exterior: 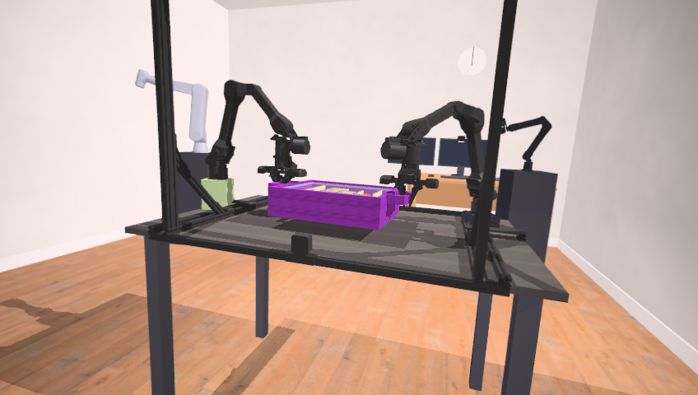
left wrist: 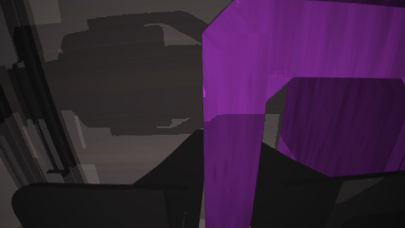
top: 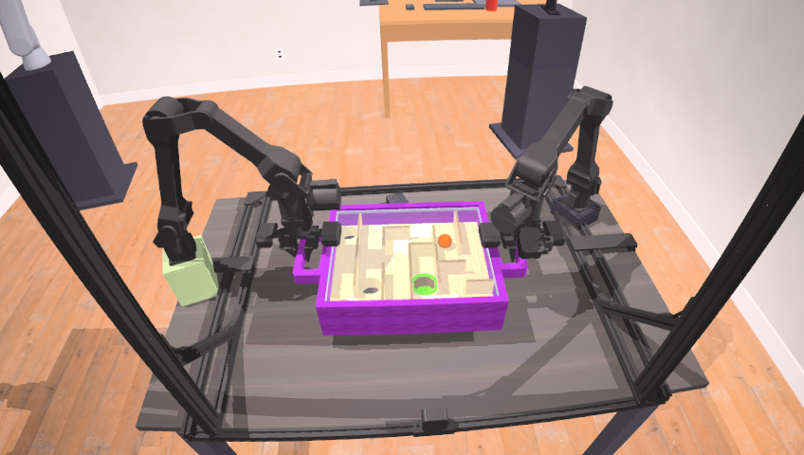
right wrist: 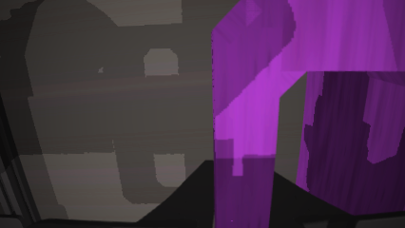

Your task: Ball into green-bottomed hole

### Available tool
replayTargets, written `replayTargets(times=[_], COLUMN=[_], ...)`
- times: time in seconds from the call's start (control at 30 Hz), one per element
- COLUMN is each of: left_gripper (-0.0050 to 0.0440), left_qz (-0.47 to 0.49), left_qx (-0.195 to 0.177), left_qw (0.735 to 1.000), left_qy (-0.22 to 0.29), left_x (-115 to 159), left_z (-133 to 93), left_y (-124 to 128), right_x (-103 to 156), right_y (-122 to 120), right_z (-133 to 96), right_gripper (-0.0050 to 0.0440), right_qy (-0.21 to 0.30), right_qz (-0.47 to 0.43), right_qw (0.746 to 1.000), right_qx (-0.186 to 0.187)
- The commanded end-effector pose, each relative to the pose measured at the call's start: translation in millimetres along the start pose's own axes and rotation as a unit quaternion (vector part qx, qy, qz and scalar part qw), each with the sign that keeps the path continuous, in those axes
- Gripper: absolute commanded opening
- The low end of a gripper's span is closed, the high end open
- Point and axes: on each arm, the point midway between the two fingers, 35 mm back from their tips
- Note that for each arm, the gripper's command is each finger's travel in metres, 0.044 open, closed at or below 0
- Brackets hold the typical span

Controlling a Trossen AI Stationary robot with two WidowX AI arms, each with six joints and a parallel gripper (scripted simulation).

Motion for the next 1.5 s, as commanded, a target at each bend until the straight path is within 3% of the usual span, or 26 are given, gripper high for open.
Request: replayTargets(times=[0.0, 0.37, 0.77, 1.13, 1.47], left_gripper=[0.0020, 0.0020, 0.0020, 0.0020, 0.0020], left_qz=[0.000, 0.000, 0.001, 0.001, 0.000], left_qx=[-0.001, -0.010, 0.020, 0.021, -0.014], left_qw=[1.000, 0.999, 1.000, 1.000, 1.000], left_qy=[-0.006, -0.032, 0.006, 0.007, -0.027], left_x=[0, 3, -1, -1, 2], left_z=[-5, -9, 6, 6, -11], left_y=[-3, -4, -1, -1, -4], right_x=[0, -2, 1, 1, -2], right_y=[3, 4, 1, 1, 4], right_z=[3, 6, -8, -8, 9], right_gripper=[0.0020, 0.0020, 0.0020, 0.0020, 0.0020], right_qy=[0.004, 0.030, -0.008, -0.009, 0.025], right_qz=[-0.001, 0.000, 0.000, 0.000, 0.000], right_qw=[1.000, 0.999, 1.000, 1.000, 1.000], right_qx=[0.004, 0.012, -0.018, -0.018, 0.017])
Point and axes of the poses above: on each arm, the point midway between the two fingers, 35 mm back from their tips, its own z axis out along the fingers, its own y axis across the jaws, x = y × z, and after that the axes turned 4 degrees about z, right-handed
